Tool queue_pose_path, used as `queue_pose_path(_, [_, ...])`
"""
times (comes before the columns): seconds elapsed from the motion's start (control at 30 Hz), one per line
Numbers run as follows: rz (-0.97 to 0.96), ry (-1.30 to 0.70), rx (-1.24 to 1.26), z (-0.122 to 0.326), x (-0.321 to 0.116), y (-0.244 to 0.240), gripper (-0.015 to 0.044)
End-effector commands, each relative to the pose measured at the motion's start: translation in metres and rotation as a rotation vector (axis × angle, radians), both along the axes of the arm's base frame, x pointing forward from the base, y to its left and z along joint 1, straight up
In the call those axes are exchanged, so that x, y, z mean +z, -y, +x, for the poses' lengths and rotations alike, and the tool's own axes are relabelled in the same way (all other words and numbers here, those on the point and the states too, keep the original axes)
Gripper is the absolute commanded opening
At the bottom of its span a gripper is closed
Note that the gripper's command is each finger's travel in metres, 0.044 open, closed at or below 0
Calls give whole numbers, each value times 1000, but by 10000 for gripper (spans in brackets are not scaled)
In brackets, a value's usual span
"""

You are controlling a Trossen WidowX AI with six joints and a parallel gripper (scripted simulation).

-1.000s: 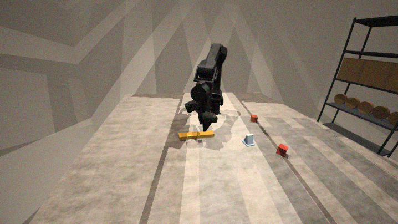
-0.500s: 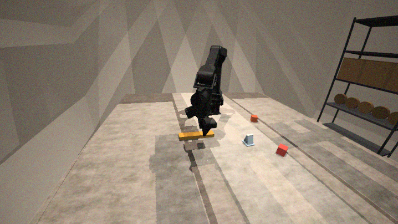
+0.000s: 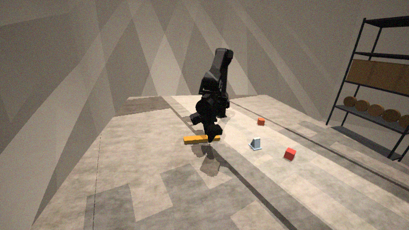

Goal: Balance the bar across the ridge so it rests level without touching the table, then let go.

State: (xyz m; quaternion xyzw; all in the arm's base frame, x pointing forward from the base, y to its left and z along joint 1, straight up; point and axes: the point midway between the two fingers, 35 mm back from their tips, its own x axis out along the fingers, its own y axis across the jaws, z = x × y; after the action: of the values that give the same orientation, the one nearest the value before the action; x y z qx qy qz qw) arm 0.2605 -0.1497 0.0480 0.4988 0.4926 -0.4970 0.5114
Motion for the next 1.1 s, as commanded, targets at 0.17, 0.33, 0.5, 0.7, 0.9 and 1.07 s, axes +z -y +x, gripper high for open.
queue_pose_path(0.17, [0, 0, 0, 0, 0, 0, 289])
queue_pose_path(0.33, [0, 0, 0, 0, 0, 0, 157])
queue_pose_path(0.5, [0, 0, 0, 0, 0, 0, 124])
queue_pose_path(0.7, [0, 0, 0, 1, 6, 0, 6])
queue_pose_path(0.9, [1, 1, 2, 2, 21, 1, 0])
queue_pose_path(1.07, [1, 1, 2, 3, 34, 1, 0])
